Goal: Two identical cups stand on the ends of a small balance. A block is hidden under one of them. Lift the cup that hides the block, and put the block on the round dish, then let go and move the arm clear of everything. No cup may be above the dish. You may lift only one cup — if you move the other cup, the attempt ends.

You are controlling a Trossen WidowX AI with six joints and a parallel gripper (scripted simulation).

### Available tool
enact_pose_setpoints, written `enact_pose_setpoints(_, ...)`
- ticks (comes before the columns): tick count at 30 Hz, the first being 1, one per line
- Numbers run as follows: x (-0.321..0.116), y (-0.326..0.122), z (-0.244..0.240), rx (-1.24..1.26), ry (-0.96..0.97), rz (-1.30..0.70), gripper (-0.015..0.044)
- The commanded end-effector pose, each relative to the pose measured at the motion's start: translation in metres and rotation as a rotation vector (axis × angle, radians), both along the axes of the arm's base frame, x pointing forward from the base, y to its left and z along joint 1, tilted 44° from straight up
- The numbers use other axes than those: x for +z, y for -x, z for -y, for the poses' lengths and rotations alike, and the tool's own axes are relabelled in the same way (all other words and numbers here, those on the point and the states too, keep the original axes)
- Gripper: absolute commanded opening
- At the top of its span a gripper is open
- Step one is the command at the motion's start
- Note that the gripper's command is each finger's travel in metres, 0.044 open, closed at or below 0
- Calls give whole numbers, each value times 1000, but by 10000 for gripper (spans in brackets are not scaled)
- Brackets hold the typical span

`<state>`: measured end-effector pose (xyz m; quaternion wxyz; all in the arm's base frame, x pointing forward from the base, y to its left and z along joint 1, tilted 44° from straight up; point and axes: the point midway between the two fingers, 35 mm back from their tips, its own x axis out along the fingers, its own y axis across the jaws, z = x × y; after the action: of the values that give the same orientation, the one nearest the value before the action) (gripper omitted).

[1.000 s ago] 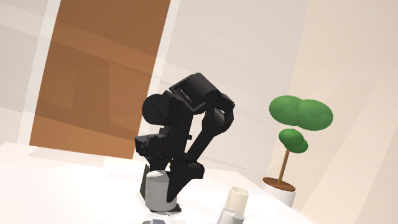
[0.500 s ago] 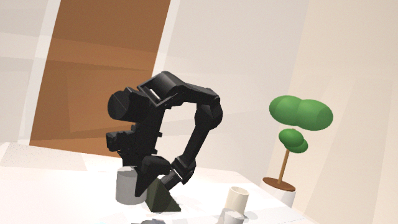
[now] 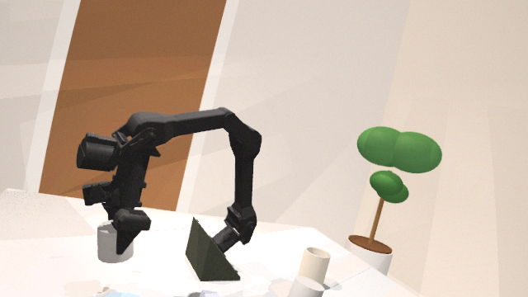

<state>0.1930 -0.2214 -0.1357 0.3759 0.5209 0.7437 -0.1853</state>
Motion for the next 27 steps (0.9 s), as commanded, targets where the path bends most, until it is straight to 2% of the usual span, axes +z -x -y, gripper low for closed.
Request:
enact_pose_setpoints(1,-15,26,0,11,-13,-2,0)
enact_pose_setpoints(14,-44,34,-25,12,-15,-2,0)
enact_pose_setpoints(27,-55,37,-34,12,-15,-2,0)
